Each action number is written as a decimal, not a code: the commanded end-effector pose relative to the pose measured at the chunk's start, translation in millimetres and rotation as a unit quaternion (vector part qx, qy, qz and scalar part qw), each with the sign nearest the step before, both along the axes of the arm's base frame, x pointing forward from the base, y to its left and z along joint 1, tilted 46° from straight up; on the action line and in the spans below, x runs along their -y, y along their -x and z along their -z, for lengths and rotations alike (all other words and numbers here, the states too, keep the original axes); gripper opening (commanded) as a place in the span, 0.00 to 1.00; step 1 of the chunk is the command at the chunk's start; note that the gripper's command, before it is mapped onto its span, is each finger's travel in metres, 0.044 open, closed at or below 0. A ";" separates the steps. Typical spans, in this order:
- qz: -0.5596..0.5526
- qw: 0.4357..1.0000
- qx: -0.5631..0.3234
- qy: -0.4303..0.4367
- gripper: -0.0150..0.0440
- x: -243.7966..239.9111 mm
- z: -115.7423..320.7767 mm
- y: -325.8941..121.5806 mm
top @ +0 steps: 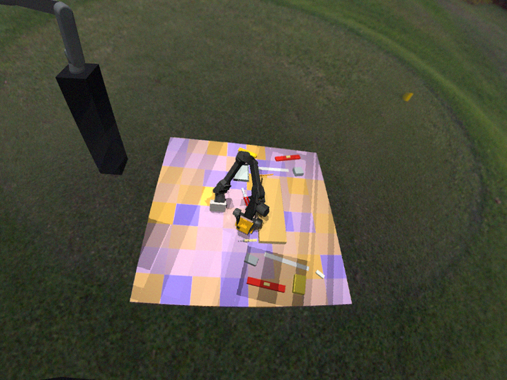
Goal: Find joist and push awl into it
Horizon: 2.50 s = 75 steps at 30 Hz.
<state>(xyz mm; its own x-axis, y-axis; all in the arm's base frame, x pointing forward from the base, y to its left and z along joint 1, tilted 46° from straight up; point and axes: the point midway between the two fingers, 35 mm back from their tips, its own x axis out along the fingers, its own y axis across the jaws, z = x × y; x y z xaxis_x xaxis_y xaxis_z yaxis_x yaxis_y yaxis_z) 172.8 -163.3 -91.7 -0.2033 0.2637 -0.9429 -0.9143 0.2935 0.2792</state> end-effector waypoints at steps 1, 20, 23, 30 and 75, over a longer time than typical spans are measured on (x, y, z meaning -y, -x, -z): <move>-0.002 1.000 -0.004 0.017 0.25 0.4 -1.1 0.1; -0.022 0.996 -0.027 0.085 0.25 -4.1 -1.1 -1.4; -0.025 0.995 -0.029 0.093 0.25 -4.6 -1.2 -1.6; -0.030 0.993 -0.037 0.111 0.25 -6.0 -0.8 -1.8; -0.072 0.961 -0.082 0.253 0.25 -15.4 1.0 -4.0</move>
